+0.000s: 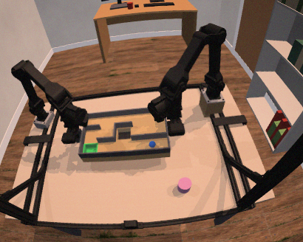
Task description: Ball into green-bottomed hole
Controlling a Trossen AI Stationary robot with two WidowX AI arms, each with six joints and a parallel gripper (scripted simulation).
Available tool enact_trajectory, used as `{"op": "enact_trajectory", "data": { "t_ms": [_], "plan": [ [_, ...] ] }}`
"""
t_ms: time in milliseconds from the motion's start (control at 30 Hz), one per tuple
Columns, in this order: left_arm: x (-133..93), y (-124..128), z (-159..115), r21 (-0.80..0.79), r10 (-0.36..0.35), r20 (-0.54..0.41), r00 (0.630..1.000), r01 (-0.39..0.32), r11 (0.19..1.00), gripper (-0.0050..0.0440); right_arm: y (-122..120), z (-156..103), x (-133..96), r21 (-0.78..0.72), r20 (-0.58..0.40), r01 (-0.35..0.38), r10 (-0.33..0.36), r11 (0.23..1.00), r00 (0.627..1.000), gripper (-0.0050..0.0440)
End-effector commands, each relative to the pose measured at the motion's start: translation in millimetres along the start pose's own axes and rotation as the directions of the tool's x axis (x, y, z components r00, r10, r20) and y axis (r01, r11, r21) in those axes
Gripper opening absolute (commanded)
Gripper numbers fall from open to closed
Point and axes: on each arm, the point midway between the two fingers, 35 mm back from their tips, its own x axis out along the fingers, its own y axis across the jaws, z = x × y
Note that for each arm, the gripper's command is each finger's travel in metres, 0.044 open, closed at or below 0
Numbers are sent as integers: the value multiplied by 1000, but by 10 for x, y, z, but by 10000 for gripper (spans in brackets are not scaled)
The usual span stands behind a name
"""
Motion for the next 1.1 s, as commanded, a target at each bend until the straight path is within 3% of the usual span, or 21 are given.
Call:
{"op": "enact_trajectory", "data": {
  "t_ms": [0,433,800,1067],
  "plan": [
    [-67,-5,31,0,4,-27,1000,-4,1000,20,3,-27,61,-1,30,6,-6,1000,1000,20],
    [-127,-8,43,0,11,-54,998,-11,1000,20,5,-36,120,0,58,12,-12,1000,998,20],
    [69,1,6,1,-10,36,999,10,1000,20,-2,-3,-76,0,-33,-8,8,1000,999,20],
    [85,0,3,1,-6,44,999,6,1000,20,0,1,-92,0,-40,-4,4,1000,999,20]
  ]
}}
